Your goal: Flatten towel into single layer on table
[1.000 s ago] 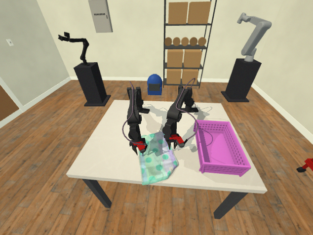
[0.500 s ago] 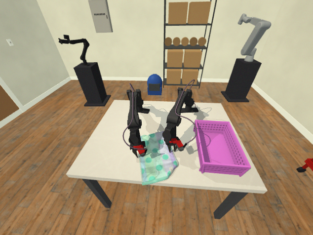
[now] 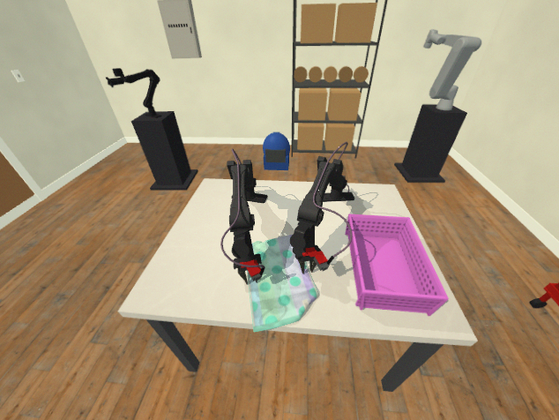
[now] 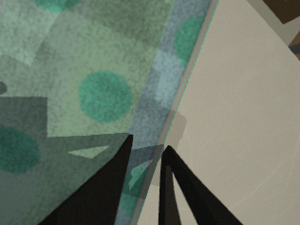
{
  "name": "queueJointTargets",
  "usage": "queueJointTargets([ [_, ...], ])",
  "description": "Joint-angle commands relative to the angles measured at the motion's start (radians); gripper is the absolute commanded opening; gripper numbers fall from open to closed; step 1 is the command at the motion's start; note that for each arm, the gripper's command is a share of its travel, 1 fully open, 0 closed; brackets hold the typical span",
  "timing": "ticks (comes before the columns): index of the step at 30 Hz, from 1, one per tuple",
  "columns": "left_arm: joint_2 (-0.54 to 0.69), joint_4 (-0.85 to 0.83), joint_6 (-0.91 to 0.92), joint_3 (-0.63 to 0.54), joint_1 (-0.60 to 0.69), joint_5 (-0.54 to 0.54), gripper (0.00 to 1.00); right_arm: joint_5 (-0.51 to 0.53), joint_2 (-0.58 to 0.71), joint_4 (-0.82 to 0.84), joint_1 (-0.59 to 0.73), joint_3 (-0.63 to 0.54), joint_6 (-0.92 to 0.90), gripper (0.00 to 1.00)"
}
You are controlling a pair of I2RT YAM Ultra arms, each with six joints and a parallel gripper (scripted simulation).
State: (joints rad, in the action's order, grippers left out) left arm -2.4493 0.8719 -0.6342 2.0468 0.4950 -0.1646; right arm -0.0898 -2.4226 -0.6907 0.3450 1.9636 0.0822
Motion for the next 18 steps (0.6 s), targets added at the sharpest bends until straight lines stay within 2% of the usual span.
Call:
queueJointTargets([
  [1, 0.009, -0.011, -0.001, -0.003, 0.001, 0.003, 0.34, 0.0, -0.013, -0.004, 0.008, -0.022, -0.006, 0.34],
  [6, 0.009, -0.011, -0.001, -0.003, 0.001, 0.003, 0.34, 0.0, -0.013, -0.005, 0.008, -0.022, -0.006, 0.34],
  [7, 0.009, -0.011, -0.001, -0.003, 0.001, 0.003, 0.27, 0.0, -0.013, -0.005, 0.008, -0.022, -0.006, 0.34],
  [9, 0.009, -0.011, -0.001, -0.003, 0.001, 0.003, 0.27, 0.0, -0.013, -0.005, 0.008, -0.022, -0.006, 0.34],
  [10, -0.008, -0.028, -0.012, -0.025, 0.015, -0.003, 0.19, 0.0, -0.013, -0.005, 0.008, -0.022, -0.006, 0.24],
  [12, -0.008, -0.027, -0.012, -0.025, 0.015, -0.005, 0.19, 0.0, -0.013, -0.005, 0.008, -0.022, -0.006, 0.24],
  [13, -0.015, -0.033, -0.017, 0.012, 0.021, -0.015, 0.11, 0.011, -0.012, -0.024, 0.016, -0.018, -0.012, 0.15],
  [17, -0.015, -0.009, -0.016, 0.014, 0.018, -0.015, 0.11, 0.011, -0.012, -0.024, 0.016, -0.017, -0.012, 0.15],
  [18, -0.018, -0.012, -0.02, 0.027, 0.024, -0.021, 0.02, 0.012, -0.011, -0.032, 0.023, -0.015, -0.017, 0.05],
])
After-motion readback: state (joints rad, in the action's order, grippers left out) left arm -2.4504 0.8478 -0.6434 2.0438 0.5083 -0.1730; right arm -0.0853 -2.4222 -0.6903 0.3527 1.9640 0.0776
